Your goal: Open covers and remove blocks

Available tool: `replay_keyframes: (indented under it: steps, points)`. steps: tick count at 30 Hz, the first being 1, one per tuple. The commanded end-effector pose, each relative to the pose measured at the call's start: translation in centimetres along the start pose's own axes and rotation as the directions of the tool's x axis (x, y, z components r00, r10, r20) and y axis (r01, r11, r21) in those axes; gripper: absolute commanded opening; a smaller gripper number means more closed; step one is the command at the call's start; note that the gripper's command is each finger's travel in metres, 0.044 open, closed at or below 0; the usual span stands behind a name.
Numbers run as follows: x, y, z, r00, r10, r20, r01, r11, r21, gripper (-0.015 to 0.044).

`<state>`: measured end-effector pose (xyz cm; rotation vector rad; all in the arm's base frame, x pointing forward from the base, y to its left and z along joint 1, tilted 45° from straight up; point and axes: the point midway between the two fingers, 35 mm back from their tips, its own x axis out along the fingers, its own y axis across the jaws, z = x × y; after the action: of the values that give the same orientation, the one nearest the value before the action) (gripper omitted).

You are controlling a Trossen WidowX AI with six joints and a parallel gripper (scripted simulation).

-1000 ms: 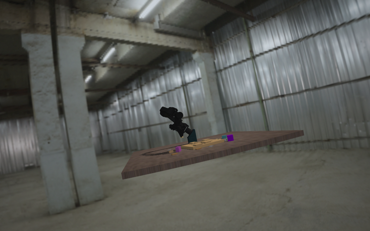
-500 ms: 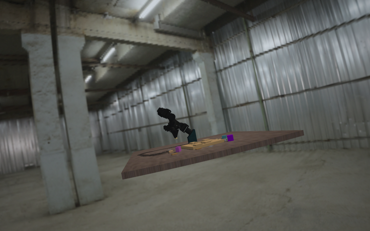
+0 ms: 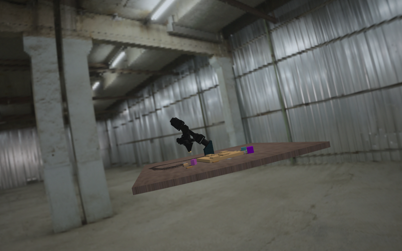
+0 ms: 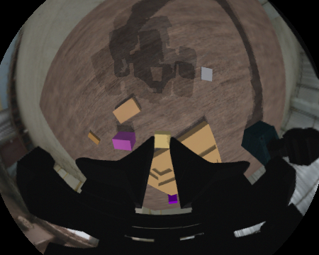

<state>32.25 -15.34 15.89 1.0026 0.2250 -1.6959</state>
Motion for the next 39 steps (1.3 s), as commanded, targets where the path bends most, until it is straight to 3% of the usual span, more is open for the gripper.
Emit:
replay_keyframes:
  steps: [1,39]
  points:
    - [0.6,0.1,-0.1,1.0,0.001,-0.002,-0.001,1.0,-0.003,0.008]
    - [6.8,0.1,0.0,1.0,0.003,0.0,-0.003,1.0,-0.002,0.008]
